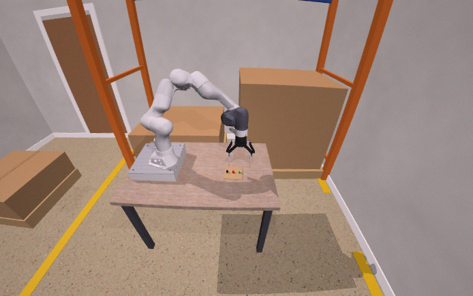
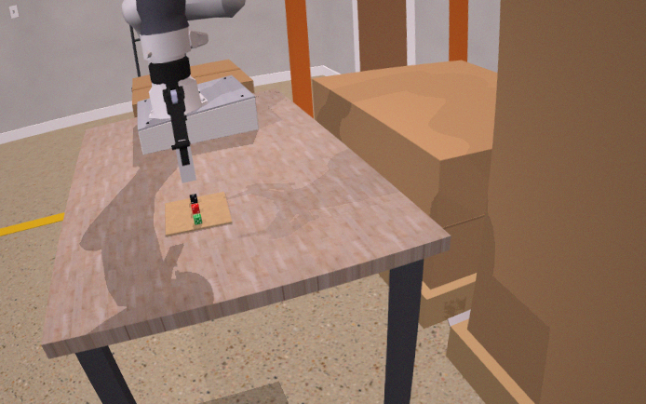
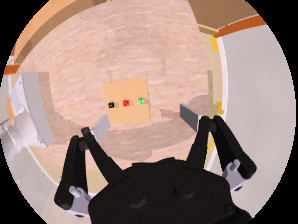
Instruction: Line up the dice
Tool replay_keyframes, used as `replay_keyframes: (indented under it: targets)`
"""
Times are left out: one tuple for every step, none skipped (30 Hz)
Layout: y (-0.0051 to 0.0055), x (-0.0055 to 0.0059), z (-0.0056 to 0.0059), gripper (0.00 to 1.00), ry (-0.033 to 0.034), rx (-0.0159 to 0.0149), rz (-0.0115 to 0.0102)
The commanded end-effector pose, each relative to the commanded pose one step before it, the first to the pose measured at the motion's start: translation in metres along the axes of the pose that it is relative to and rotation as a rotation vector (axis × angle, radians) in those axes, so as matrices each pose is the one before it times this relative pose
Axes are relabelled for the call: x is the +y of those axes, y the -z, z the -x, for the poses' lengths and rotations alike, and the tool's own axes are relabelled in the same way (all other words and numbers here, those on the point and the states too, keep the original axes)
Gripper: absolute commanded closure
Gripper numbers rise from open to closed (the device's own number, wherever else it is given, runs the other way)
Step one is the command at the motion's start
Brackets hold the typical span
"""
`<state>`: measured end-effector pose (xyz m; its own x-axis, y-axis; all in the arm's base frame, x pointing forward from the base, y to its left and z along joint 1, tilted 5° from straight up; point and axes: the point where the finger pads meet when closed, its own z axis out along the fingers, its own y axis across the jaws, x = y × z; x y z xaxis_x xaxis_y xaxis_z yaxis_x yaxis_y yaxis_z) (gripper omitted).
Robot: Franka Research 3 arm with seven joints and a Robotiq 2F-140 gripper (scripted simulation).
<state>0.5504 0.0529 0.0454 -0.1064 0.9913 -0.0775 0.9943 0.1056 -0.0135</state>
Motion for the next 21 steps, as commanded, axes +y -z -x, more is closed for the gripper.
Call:
replay_keyframes:
  targets:
    - [0.01163, -0.0016, -0.00064, 0.0, -0.00835, 0.0004, -0.00594]
    - [0.00424, 0.0, 0.0, 0.0, 0.0, 0.0, 0.0]
    - [0.00434, 0.0, 0.0, 0.0, 0.0, 0.0, 0.0]
    - [0.00437, 0.0, 0.0, 0.0, 0.0, 0.0, 0.0]
    - [0.00432, 0.0, 0.0, 0.0, 0.0, 0.0, 0.0]
    - [0.00419, 0.0, 0.0, 0.0, 0.0, 0.0, 0.0]
    - [0.004, 0.0, 0.0, 0.0, 0.0, 0.0, 0.0]
    - [0.00374, 0.0, 0.0, 0.0, 0.00001, 0.0, 0.00001]
    - [0.0034, 0.0, 0.0, 0.0, 0.0, 0.0, 0.0]
    - [0.00301, -0.00001, 0.00001, 0.0, -0.00001, 0.0, -0.00001]
    - [0.0026, 0.00001, -0.00001, 0.0, 0.00001, 0.0, 0.00001]
    - [0.00212, -0.00001, 0.00001, 0.0, -0.00001, 0.0, -0.00001]
    - [0.0, 0.0, 0.0, 0.0, 0.0, 0.0, 0.0]
    - [0.0, 0.0, 0.0, 0.0, 0.0, 0.0, 0.0]
    - [0.00167, 0.00001, -0.00001, 0.0, 0.00001, 0.0, 0.00001]
    - [0.00121, 0.0, 0.0, 0.0, 0.0, 0.0, 0.0]
    - [0.00079, 0.0, 0.0, 0.0, -0.00001, 0.0, 0.0]
    - [0.00043, 0.0, 0.0, 0.0, 0.0, 0.0, 0.0]
    - [0.00017, 0.0, 0.0, 0.0, 0.0, 0.0, 0.0]
    - [0.00003, 0.0, 0.0, 0.0, 0.0, 0.0, 0.0]
    - [0.0, 0.0, 0.0, 0.0, 0.0, 0.0, 0.0]
